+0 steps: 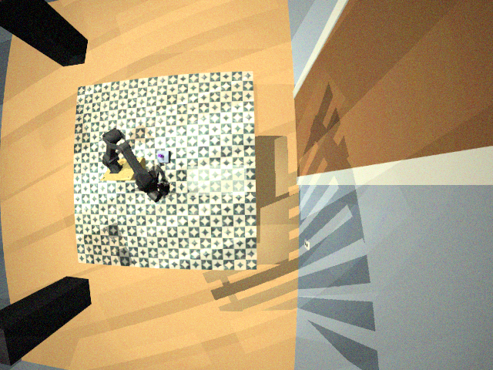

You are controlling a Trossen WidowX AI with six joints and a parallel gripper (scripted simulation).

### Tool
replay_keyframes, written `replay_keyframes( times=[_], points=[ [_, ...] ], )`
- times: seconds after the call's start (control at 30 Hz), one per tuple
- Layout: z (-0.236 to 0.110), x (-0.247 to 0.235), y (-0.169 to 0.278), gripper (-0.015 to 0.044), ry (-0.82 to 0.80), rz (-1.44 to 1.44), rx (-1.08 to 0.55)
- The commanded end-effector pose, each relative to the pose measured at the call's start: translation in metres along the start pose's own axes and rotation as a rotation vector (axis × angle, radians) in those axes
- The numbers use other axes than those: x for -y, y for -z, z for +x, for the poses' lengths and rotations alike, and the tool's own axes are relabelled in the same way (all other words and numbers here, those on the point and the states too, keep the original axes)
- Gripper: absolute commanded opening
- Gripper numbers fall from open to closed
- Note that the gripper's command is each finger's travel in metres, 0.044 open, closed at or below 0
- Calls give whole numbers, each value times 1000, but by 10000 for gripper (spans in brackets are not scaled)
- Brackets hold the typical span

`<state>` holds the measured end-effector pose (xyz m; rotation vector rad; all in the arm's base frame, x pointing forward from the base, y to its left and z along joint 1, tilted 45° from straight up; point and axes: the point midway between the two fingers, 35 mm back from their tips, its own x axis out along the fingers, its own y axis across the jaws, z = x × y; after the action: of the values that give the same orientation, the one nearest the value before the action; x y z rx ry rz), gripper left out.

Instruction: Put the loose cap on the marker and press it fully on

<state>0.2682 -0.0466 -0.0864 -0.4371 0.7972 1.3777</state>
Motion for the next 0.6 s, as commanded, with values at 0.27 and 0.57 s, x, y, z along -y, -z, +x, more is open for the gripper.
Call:
replay_keyframes(
  times=[0.27,0.57],
  points=[
    [24,-3,0,244,-9,11,7],
    [38,-4,0,244,-10,11,8]
  ],
)
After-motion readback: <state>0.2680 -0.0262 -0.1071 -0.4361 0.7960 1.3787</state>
